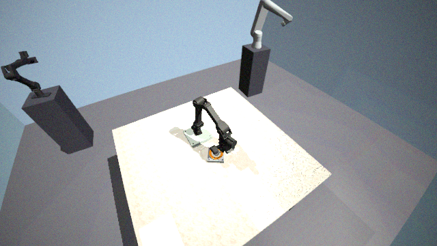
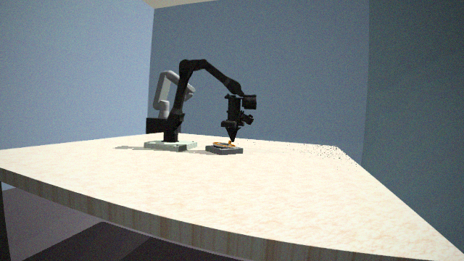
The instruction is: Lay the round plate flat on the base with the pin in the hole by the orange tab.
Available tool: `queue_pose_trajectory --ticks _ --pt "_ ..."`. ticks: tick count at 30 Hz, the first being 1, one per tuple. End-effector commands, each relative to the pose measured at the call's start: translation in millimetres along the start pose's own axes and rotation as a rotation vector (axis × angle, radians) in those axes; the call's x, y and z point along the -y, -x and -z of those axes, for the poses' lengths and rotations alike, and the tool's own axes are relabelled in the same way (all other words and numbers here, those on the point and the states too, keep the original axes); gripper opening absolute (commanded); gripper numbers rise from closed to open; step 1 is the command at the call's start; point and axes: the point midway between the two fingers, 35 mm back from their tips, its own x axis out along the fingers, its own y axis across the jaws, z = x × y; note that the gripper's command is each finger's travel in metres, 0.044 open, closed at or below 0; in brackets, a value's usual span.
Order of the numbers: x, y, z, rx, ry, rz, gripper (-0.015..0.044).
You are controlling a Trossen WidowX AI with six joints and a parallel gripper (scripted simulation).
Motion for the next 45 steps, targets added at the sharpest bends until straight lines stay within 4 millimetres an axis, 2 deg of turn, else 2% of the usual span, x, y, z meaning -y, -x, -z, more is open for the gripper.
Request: queue_pose_trajectory --ticks 1,25,45 --pt "-2 -1 8 -0.012 -0.004 -0.001 0.0000" --pt "-5 2 29 -0.013 -0.004 -0.001 0.0000" --pt "1 3 51 -0.015 -0.004 -0.001 0.0000"
